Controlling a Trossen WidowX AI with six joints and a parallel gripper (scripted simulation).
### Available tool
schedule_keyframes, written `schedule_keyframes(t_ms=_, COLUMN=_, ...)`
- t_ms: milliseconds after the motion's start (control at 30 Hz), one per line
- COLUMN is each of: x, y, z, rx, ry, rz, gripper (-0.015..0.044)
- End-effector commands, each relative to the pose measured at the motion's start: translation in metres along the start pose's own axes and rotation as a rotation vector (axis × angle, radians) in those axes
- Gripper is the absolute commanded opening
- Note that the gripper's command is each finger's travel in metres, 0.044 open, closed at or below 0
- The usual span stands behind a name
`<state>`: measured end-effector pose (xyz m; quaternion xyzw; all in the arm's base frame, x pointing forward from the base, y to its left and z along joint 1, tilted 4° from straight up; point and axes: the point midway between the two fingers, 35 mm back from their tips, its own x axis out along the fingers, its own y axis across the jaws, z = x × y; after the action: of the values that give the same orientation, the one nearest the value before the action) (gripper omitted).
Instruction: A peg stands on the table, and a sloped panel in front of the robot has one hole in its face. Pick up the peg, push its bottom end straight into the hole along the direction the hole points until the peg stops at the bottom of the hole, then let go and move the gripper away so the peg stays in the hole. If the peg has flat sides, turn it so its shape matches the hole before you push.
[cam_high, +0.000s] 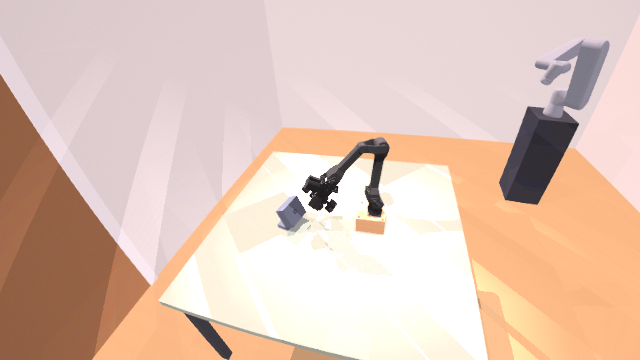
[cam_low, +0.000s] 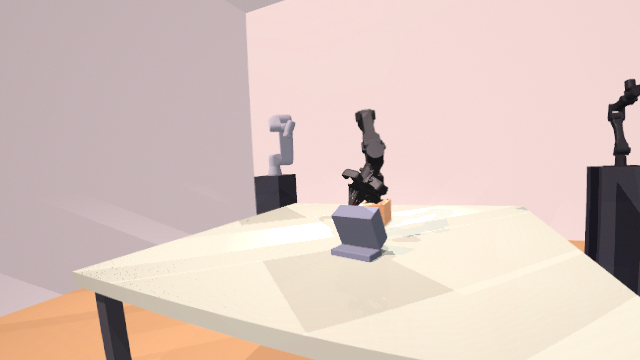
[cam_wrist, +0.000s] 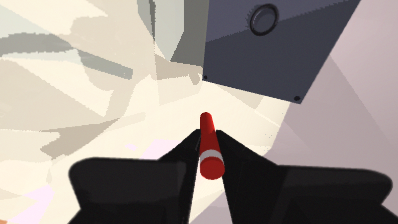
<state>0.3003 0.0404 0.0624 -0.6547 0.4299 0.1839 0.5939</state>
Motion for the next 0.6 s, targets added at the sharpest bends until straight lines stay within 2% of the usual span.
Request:
schedule_keyframes(t_ms=0, x=-0.002, y=0.001, z=0.003, rx=-0.024, ry=0.001, rz=-0.021, gripper=0.0000)
schedule_keyframes(t_ms=567, x=-0.011, y=0.004, z=0.017, rx=-0.108, ry=-0.013, rz=-0.106, gripper=0.0000)
